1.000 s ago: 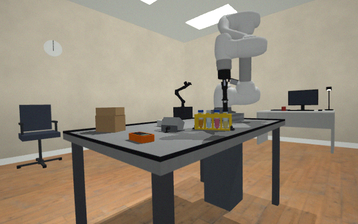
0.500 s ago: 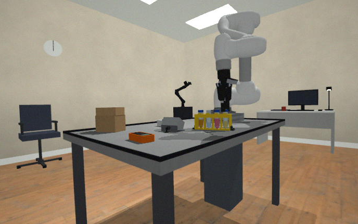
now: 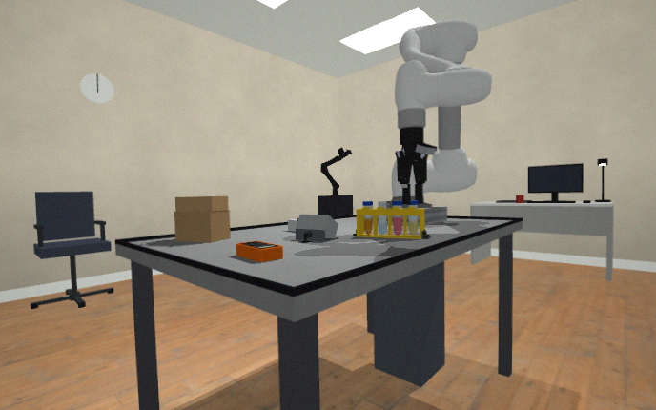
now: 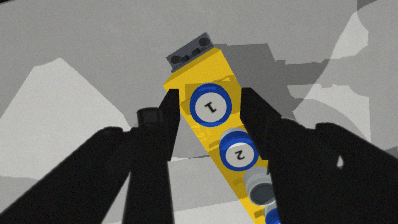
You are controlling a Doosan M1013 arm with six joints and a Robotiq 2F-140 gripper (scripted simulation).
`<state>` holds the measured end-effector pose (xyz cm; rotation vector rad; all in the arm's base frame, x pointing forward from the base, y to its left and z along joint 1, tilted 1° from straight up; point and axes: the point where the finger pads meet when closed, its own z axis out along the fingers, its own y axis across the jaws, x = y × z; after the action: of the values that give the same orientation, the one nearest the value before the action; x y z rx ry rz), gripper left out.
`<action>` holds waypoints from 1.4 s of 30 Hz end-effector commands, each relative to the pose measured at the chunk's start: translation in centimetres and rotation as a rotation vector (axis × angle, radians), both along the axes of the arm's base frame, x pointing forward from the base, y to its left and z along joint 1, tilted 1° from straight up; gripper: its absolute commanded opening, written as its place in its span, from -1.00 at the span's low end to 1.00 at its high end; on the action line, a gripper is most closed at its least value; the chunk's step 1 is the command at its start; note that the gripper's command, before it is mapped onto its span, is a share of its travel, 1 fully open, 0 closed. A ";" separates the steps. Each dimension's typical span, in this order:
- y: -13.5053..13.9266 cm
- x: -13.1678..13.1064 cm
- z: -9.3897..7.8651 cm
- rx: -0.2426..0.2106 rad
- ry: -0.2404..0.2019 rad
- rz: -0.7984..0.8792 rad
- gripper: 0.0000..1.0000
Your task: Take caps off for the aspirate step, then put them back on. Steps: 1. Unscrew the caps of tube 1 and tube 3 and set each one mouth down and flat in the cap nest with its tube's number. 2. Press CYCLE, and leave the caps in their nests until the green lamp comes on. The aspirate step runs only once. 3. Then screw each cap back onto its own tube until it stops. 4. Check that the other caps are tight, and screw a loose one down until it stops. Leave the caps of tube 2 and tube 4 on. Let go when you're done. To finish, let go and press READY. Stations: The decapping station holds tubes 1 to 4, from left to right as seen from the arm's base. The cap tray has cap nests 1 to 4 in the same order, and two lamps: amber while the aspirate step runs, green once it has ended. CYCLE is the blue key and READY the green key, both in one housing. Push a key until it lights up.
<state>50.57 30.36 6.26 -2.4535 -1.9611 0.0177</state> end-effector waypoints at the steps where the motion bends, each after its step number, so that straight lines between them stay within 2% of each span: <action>1: 0.0 0.0 0.1 0.001 -0.001 0.000 -0.18; 2: 0.0 0.0 0.1 0.001 -0.001 0.000 -0.18; 6: 0.0 0.0 0.1 0.003 0.001 0.316 -0.18; 17: 0.0 0.0 0.1 0.006 0.004 0.870 -0.18; 19: 0.0 0.0 0.1 0.006 0.004 0.870 -0.18; 21: 0.0 0.0 0.1 0.010 0.006 1.047 -0.18; 28: 0.0 0.0 0.1 0.010 0.006 1.047 -0.18; 29: 0.0 0.0 0.1 0.010 0.006 1.047 -0.41; 42: 0.0 0.0 0.1 0.009 0.006 1.047 -0.41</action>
<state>50.57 30.36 6.30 -1.1431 -2.9201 0.0154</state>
